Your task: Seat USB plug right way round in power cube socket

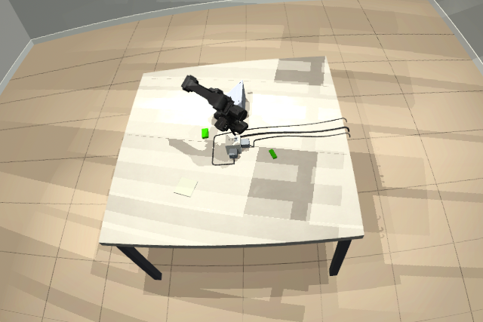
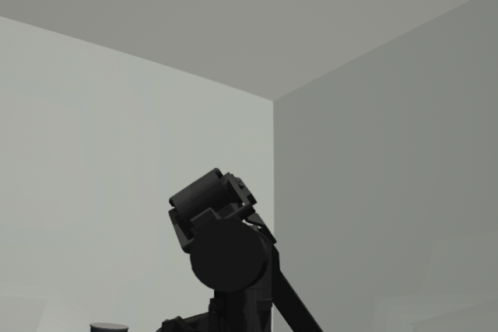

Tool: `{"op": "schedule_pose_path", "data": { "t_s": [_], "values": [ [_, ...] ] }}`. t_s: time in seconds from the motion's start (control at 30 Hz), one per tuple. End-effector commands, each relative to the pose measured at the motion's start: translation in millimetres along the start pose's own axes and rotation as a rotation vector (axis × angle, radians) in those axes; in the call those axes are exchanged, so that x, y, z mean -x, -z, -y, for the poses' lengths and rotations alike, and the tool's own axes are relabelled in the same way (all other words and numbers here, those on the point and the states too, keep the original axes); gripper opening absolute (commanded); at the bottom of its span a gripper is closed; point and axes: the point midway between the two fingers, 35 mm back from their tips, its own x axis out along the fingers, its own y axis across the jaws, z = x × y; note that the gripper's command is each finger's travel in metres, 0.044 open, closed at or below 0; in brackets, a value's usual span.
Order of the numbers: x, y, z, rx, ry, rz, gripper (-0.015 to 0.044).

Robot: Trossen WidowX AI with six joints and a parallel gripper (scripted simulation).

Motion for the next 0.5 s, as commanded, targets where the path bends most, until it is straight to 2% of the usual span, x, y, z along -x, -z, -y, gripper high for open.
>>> {"op": "schedule_pose_path", "data": {
  "t_s": [0.0,0.47],
  "values": [
    [-0.2,0.1,-0.1,0.099,-0.001,-0.001,0.0000],
    [-0.1,0.1,-0.1,0.466,-0.001,-0.001,0.0000]
  ]
}}
